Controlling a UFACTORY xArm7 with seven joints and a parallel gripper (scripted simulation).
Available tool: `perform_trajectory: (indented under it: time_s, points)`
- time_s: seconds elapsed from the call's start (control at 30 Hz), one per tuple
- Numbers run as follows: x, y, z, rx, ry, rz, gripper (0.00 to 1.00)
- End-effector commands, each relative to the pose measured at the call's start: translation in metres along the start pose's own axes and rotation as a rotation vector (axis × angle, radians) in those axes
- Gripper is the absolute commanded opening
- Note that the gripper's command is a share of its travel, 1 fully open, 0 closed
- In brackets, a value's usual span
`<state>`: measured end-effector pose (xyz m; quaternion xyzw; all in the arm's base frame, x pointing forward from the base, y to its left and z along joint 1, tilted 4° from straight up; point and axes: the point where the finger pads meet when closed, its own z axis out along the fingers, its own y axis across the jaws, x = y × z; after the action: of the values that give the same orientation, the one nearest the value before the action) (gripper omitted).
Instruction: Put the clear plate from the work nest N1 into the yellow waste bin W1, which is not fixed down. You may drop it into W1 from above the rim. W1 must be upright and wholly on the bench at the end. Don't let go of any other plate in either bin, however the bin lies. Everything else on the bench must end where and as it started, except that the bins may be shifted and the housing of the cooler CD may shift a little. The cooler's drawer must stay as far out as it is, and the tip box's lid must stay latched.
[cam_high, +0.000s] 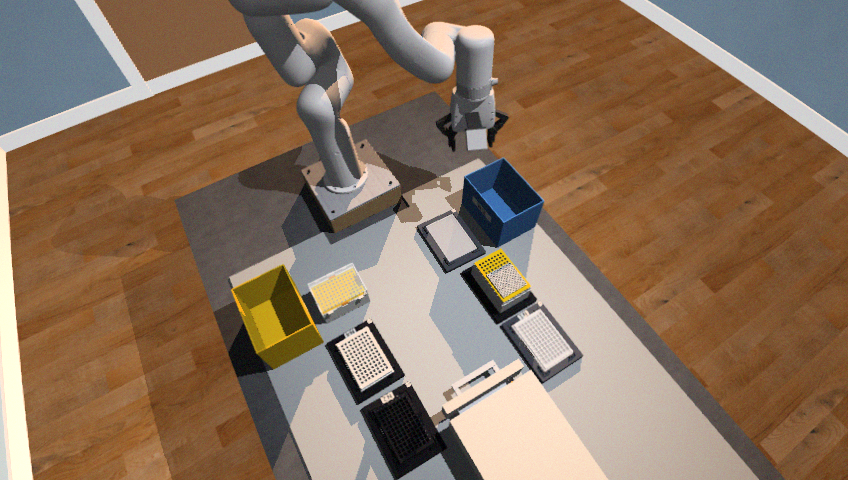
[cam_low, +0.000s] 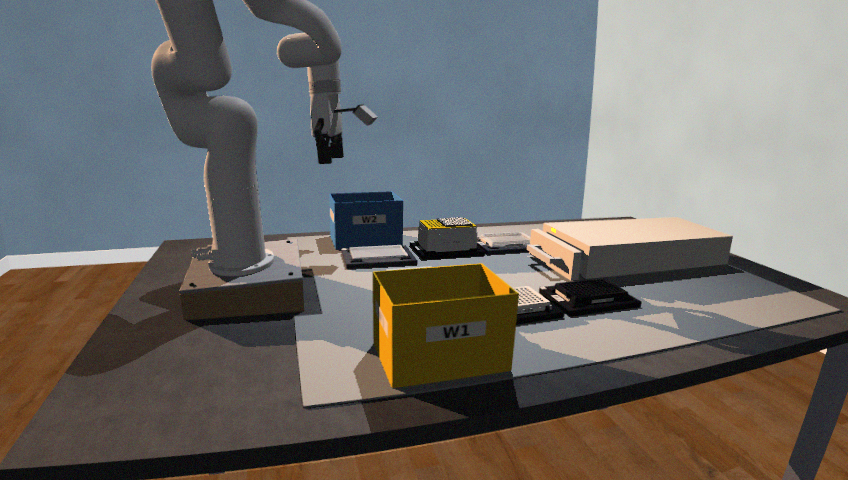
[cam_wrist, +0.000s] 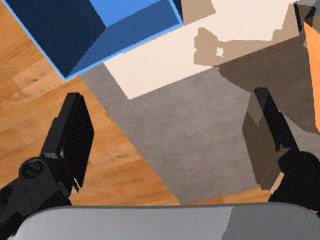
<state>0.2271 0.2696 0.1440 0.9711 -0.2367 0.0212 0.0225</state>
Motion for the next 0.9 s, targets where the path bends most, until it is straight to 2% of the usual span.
perform_trajectory:
  time_s: [0.0,0.23,0.3,0.8,0.87]
  points:
    - [0.015,-0.003,-0.003,0.003,-0.011,-0.036,1.00]
    - [0.046,-0.003,-0.006,0.004,-0.018,-0.069,1.00]
    - [0.046,-0.003,-0.006,0.004,-0.018,-0.069,1.00]
    - [0.120,0.010,-0.011,0.004,-0.036,-0.164,1.00]
    - [0.120,0.010,-0.011,0.004,-0.036,-0.164,1.00]
